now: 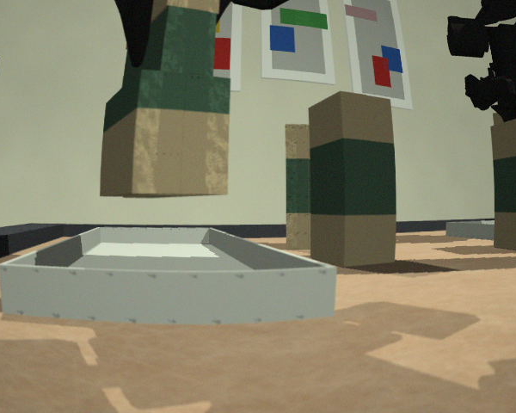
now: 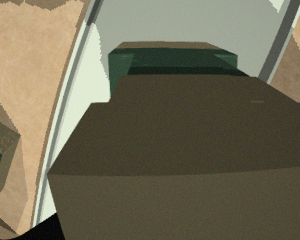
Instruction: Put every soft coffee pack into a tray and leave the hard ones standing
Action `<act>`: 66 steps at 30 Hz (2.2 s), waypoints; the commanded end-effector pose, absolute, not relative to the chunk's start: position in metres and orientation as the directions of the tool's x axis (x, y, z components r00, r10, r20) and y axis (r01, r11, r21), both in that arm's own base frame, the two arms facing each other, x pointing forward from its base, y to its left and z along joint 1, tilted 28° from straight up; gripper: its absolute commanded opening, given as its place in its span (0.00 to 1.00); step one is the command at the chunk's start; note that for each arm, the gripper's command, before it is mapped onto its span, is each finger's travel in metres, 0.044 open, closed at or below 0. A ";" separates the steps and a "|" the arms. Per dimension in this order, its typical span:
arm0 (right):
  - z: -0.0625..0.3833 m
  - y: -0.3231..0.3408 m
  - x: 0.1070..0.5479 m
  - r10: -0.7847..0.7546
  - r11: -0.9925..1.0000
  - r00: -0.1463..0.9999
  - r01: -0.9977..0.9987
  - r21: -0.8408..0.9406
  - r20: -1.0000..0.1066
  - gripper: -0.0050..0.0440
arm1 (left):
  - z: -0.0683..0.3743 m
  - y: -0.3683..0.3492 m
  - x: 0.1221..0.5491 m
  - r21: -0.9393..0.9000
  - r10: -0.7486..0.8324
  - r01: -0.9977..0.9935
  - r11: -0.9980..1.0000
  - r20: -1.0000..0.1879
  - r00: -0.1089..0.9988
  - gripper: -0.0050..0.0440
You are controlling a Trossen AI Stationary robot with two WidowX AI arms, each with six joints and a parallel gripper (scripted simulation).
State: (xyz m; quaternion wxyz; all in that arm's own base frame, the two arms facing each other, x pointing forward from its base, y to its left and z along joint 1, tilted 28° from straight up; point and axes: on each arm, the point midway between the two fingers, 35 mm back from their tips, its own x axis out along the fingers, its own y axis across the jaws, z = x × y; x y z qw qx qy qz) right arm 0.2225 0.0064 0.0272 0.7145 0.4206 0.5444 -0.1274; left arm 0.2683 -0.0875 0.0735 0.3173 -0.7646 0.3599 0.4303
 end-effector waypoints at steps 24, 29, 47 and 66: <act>0.003 0.014 0.237 0.274 0.614 0.389 0.632 0.472 -0.879 0.35 | 0.054 -0.096 0.282 -0.194 -0.280 -0.817 -0.543 -0.876 0.394 0.34; -0.003 0.016 0.240 0.275 0.614 0.389 0.633 0.472 -0.879 0.35 | 0.049 -0.098 0.285 -0.194 -0.280 -0.817 -0.543 -0.876 0.393 0.34; -0.009 0.018 0.242 0.275 0.614 0.389 0.633 0.472 -0.879 0.35 | 0.039 -0.101 0.289 -0.193 -0.280 -0.817 -0.543 -0.876 0.393 0.34; -0.009 0.018 0.242 0.275 0.614 0.389 0.633 0.472 -0.879 0.86 | 0.039 -0.101 0.289 -0.193 -0.280 -0.817 -0.543 -0.876 0.393 0.85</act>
